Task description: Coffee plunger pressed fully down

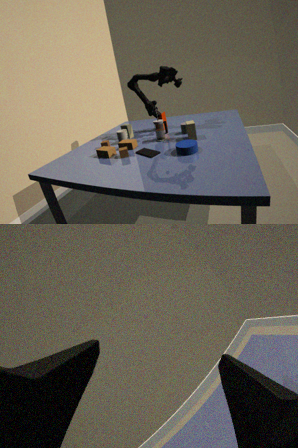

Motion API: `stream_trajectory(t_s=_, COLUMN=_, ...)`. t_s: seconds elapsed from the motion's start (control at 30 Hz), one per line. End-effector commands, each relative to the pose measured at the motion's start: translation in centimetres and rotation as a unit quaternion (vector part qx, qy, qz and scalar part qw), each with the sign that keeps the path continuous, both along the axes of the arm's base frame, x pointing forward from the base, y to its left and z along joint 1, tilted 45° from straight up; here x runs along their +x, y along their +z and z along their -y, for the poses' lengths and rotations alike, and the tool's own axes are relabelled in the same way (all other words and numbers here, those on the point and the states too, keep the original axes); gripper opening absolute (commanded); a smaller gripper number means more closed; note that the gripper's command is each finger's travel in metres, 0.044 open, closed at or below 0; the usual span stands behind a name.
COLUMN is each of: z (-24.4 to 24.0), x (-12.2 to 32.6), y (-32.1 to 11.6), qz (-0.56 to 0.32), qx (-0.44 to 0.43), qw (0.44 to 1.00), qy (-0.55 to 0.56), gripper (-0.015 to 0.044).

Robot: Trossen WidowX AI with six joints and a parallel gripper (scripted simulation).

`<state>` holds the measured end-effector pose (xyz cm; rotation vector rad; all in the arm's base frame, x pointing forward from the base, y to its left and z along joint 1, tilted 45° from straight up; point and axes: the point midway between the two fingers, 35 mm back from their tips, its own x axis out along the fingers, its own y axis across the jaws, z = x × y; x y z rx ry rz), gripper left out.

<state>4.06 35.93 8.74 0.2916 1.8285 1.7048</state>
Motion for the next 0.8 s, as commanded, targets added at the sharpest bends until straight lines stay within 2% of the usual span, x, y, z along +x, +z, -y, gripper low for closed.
stream_trajectory(t_s=0.0, z=0.0, x=0.1, y=-0.1, qz=0.006, qx=-0.004, qw=1.0, qy=-0.002, gripper=0.0426)
stream_trajectory(t_s=0.17, z=0.4, x=2.0, y=-2.5, qz=0.114, qx=-0.08, qw=0.989, qy=-0.046, gripper=0.044)
stream_trajectory(t_s=0.33, z=2.6, x=6.2, y=-5.1, qz=0.286, qx=-0.198, qw=0.931, qy=-0.113, gripper=0.044)
stream_trajectory(t_s=0.47, z=5.5, x=10.2, y=-5.4, qz=0.417, qx=-0.282, qw=0.849, qy=-0.162, gripper=0.044)
stream_trajectory(t_s=0.6, z=9.1, x=14.2, y=-4.0, qz=0.536, qx=-0.352, qw=0.739, qy=-0.206, gripper=0.044)
stream_trajectory(t_s=0.77, z=12.0, x=17.0, y=-1.5, qz=0.62, qx=-0.395, qw=0.636, qy=-0.236, gripper=0.044)
